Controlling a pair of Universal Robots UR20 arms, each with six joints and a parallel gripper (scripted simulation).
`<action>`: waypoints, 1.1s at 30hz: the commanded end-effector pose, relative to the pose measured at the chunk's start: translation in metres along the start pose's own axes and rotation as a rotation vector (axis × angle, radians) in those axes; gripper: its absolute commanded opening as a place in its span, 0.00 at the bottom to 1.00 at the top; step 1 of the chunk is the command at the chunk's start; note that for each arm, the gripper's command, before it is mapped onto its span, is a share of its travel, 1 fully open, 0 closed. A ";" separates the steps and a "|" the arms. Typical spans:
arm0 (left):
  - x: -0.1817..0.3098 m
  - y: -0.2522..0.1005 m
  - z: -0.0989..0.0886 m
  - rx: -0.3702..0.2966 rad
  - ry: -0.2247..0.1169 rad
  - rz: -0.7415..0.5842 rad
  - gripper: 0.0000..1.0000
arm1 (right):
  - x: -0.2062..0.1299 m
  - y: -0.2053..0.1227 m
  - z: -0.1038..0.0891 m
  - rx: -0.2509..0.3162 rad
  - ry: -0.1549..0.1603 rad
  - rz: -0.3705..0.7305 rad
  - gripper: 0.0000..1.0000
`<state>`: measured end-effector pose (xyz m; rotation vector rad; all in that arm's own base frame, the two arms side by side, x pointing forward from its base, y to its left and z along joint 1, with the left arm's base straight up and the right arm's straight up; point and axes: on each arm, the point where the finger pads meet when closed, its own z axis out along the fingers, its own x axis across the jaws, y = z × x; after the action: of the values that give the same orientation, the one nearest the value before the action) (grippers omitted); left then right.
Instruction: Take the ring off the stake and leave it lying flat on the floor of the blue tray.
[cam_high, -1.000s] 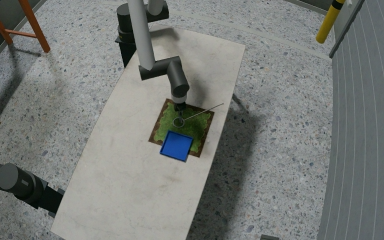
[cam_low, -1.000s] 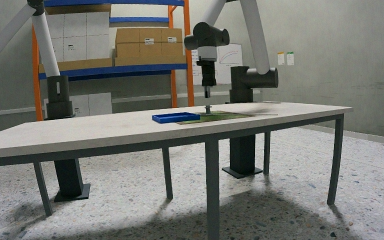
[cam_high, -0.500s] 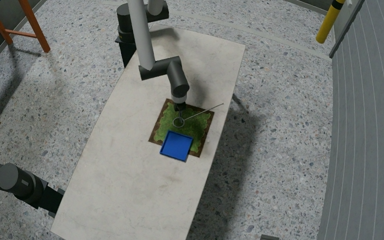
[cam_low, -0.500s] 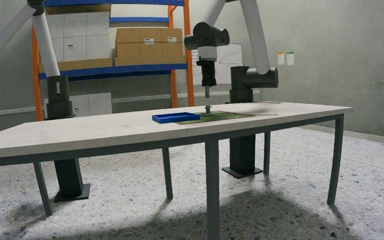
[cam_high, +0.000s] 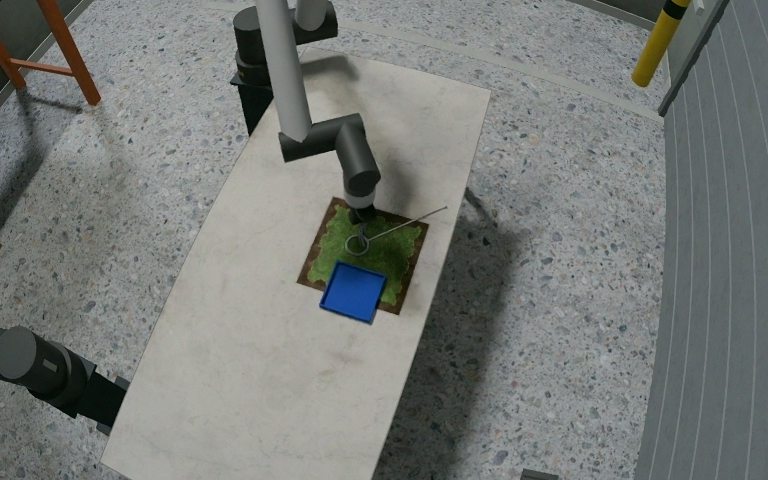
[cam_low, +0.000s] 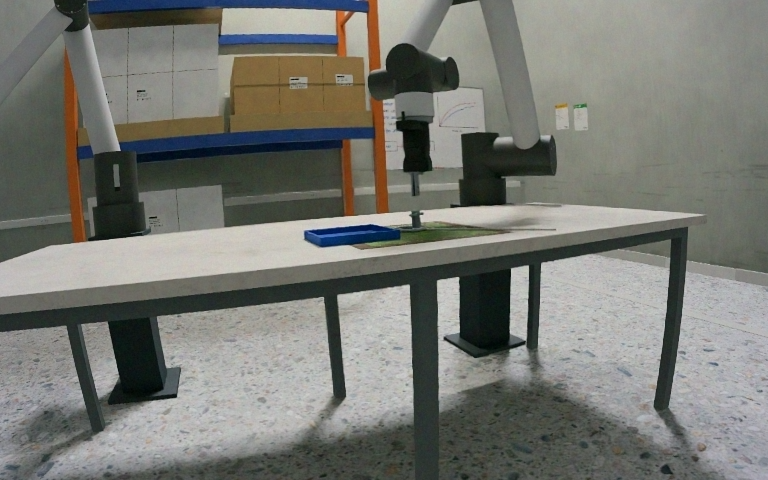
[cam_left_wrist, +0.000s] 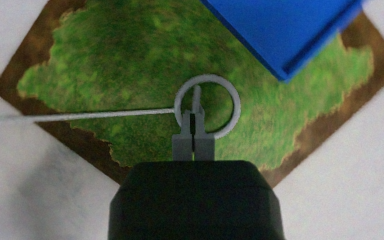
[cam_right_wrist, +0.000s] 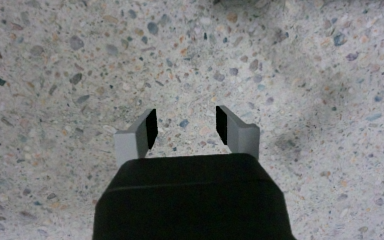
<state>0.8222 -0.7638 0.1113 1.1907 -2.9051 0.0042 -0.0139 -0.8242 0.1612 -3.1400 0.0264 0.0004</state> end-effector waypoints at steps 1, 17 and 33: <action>-0.012 -0.017 -0.001 0.001 -0.002 -0.279 0.00 | 0.000 0.001 -0.001 -0.001 0.000 0.000 1.00; -0.027 -0.036 -0.001 0.001 -0.003 -0.903 0.00 | 0.000 0.001 -0.001 -0.001 0.000 0.000 1.00; -0.027 -0.036 -0.001 0.001 -0.003 -0.903 0.00 | 0.000 0.001 -0.001 -0.001 0.000 0.000 1.00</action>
<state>0.8661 -0.7702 0.1110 2.3405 -2.0954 -0.0001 -0.0139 -0.8242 0.1612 -3.1400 0.0264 0.0004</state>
